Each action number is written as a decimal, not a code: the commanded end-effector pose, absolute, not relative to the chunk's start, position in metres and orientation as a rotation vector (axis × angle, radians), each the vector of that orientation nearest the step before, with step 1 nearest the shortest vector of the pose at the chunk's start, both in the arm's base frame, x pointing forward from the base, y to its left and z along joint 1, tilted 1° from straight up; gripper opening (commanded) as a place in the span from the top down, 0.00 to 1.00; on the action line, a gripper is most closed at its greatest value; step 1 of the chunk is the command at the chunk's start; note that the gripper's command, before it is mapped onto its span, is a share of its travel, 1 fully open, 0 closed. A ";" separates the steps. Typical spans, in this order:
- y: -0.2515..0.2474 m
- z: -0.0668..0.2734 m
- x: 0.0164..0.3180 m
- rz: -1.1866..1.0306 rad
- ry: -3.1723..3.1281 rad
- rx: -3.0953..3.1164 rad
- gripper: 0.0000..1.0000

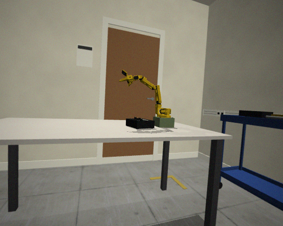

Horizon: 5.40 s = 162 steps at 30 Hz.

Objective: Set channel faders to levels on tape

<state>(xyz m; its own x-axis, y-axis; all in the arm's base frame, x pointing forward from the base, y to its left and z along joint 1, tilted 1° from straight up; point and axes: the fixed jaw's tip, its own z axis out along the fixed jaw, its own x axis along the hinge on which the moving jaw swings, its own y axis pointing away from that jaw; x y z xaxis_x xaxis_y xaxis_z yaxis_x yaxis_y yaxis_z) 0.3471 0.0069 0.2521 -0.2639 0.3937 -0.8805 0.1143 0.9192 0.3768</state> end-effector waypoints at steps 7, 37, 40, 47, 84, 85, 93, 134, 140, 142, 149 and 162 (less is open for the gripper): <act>0.007 0.254 0.346 0.280 1.828 0.377 0.00; 0.007 0.254 0.346 0.280 1.828 0.377 0.00; 0.007 0.254 0.346 0.280 1.828 0.377 0.00; 0.007 0.254 0.346 0.280 1.828 0.377 0.00; 0.007 0.254 0.346 0.280 1.828 0.377 0.00; 0.007 0.254 0.346 0.280 1.828 0.377 0.00; 0.007 0.254 0.346 0.277 1.831 0.372 1.00; 0.021 0.215 0.324 -0.080 2.056 -0.218 1.00; 0.023 0.206 0.317 -0.150 2.085 -0.370 1.00; 0.024 0.202 0.314 -0.185 2.097 -0.453 1.00; 0.028 0.185 0.299 -0.303 2.113 -0.782 1.00; 0.032 0.159 0.270 -0.450 2.023 -1.389 1.00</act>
<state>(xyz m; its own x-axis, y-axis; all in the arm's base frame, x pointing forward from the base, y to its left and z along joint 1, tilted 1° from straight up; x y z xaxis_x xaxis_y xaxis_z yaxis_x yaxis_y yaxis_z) 0.2812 0.0292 0.1660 -0.3314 -0.8540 -0.4012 -0.6311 0.5167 -0.5785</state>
